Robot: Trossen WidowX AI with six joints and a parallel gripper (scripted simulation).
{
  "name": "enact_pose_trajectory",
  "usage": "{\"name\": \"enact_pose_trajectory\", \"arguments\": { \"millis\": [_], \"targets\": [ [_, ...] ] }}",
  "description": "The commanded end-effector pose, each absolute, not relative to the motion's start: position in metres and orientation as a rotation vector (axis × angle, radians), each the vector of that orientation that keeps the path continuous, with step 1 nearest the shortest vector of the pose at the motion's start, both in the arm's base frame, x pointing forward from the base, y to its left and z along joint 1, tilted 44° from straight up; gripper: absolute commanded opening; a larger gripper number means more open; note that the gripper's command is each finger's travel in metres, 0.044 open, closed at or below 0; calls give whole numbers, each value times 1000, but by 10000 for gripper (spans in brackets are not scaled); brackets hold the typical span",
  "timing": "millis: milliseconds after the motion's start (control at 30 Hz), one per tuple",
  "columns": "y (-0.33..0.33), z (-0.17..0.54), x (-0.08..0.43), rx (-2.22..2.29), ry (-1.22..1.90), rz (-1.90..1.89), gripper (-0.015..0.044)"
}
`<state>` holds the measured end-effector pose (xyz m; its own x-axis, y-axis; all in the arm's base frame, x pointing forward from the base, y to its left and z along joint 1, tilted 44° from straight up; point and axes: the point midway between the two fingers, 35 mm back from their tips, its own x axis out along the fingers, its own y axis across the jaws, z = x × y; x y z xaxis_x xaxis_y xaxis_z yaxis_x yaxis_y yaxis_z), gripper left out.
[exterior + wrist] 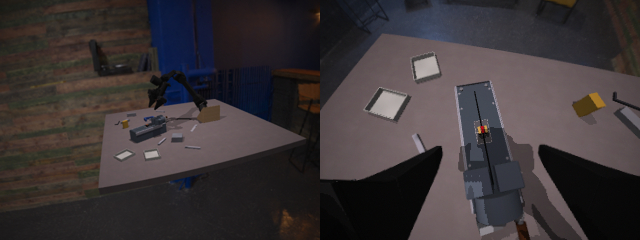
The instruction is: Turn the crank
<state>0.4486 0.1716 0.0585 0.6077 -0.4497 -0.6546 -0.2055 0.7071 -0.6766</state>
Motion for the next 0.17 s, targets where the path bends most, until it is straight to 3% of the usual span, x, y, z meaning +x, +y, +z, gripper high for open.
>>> {"name": "enact_pose_trajectory", "arguments": {
  "millis": [0,133],
  "targets": [
    [171,58,449,-801,932,-165,440],
    [171,58,449,-801,932,-165,440]
  ]
}}
